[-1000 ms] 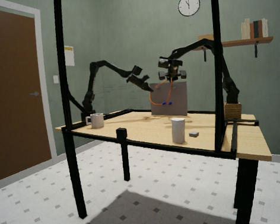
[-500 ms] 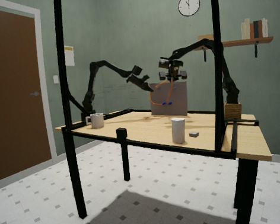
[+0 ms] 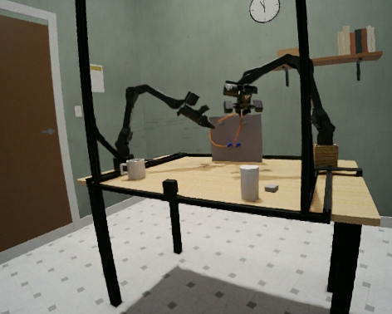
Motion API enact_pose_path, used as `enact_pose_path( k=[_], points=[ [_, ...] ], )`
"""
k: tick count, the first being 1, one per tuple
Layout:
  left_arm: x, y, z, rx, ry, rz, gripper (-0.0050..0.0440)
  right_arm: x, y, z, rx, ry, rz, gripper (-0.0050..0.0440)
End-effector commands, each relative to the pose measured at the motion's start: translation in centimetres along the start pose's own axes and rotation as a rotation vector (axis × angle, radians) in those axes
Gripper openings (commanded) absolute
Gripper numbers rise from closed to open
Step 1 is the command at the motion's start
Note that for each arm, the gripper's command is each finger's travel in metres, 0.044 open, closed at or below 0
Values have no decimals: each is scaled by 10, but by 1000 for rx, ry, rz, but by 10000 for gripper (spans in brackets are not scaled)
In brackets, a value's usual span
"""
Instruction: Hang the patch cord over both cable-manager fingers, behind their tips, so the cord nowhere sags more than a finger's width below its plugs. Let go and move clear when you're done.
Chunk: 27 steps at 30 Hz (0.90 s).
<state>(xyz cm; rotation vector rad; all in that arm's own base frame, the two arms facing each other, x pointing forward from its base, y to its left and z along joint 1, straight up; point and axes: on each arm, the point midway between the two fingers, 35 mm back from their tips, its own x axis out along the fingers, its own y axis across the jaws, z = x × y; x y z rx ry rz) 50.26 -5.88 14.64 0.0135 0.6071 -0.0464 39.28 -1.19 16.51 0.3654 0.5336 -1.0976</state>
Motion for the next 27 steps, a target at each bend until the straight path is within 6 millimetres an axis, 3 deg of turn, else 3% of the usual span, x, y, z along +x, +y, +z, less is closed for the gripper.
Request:
enact_pose_path(
  k=[1,27],
  points=[
    [-5,0,10,-2,-24,0,40,-3,-4,6,32,2,15,25],
    [-5,0,10,-2,-24,0,40,4,-16,-1,55,6,14,25]
  ],
)
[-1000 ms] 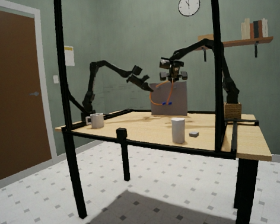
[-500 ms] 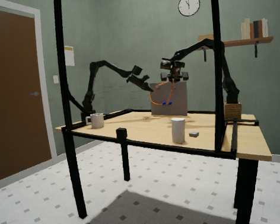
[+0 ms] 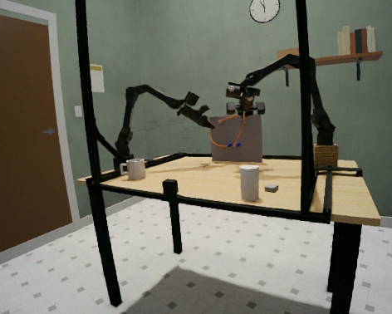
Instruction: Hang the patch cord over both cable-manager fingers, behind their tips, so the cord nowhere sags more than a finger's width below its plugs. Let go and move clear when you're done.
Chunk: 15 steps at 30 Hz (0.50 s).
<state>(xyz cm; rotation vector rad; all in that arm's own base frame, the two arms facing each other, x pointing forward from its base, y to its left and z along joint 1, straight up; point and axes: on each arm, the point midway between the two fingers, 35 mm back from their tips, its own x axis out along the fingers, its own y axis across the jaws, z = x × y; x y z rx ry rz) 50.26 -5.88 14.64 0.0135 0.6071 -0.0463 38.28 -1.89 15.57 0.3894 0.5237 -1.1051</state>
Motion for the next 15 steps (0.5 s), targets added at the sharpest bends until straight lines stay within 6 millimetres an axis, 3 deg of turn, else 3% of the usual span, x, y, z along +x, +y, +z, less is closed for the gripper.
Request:
enact_pose_path(
  k=[1,15],
  points=[
    [-5,0,10,-2,-24,0,40,-3,-4,5,31,3,14,25],
    [-5,0,10,-2,-24,0,40,-3,-8,-2,11,-5,17,25]
  ],
)
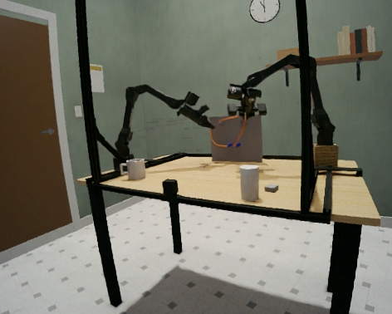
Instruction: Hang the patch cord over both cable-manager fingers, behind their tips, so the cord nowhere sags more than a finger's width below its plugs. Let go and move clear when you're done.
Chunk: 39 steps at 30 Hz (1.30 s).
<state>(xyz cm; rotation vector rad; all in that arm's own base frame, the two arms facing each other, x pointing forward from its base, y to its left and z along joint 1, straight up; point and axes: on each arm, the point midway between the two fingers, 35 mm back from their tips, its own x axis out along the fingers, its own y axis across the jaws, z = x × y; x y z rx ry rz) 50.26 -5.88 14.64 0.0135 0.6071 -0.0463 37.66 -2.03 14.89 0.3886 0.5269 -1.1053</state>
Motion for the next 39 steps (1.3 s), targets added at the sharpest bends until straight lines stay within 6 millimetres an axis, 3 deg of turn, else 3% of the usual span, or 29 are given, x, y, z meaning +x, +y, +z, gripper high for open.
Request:
enact_pose_path(
  k=[1,39],
  points=[
    [-5,0,10,-2,-24,0,40,-6,-2,3,11,-9,18,25],
    [-5,0,10,-2,-24,0,40,-6,-12,-10,-30,-15,16,25]
  ],
)
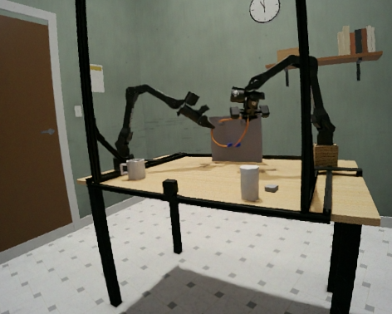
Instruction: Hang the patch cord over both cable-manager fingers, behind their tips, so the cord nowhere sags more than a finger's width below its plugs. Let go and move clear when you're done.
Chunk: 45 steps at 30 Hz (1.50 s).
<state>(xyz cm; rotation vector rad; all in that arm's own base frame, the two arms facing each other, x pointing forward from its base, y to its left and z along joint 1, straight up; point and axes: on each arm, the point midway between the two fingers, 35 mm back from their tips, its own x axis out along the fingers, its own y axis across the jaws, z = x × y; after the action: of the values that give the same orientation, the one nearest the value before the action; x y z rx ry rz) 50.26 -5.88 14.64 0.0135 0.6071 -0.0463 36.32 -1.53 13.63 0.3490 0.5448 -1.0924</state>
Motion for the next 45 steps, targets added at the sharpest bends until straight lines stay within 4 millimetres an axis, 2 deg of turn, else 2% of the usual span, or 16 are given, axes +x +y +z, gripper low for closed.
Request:
enact_pose_path(
  k=[1,45],
  points=[
    [-5,0,10,-2,-24,0,40,-5,-1,6,12,-10,15,25],
    [-5,0,10,-2,-24,0,25,-4,-2,4,8,-4,16,25]
  ],
)
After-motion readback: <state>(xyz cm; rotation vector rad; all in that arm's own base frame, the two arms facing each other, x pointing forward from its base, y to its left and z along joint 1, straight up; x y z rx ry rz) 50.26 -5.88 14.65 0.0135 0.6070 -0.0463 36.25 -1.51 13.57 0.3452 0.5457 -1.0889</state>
